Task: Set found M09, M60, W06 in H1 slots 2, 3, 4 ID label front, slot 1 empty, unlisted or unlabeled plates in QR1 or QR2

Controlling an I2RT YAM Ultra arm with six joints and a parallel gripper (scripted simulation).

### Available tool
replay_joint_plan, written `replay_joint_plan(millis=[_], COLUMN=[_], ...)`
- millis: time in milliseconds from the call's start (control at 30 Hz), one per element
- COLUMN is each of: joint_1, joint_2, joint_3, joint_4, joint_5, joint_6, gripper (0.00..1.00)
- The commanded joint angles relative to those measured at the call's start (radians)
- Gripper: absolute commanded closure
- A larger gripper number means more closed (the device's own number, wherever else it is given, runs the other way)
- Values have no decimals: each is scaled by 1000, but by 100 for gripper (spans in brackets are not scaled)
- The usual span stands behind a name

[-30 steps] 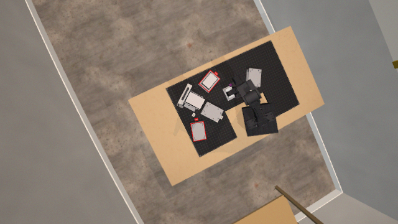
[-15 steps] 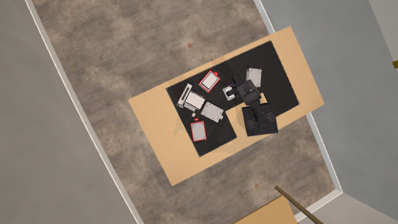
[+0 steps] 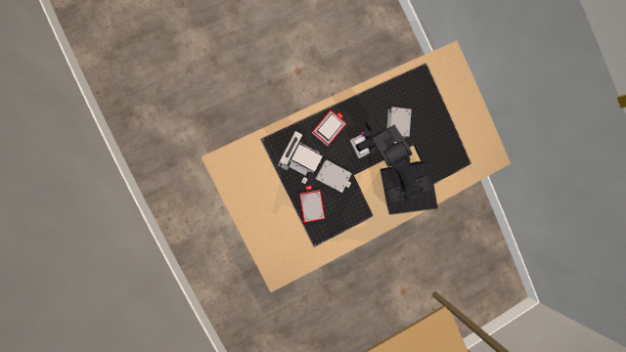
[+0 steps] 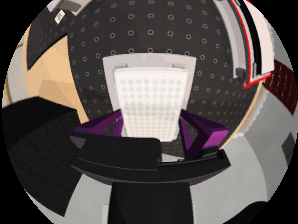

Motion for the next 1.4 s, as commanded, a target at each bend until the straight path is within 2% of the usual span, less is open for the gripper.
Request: replay_joint_plan(millis=[0,1367], joint_1=[-7,-50], joint_2=[-11,-146], joint_3=[1,-23], joint_4=[-13,-140], joint_5=[-2,-7], joint_6=[-3,-49], gripper=[14,14])
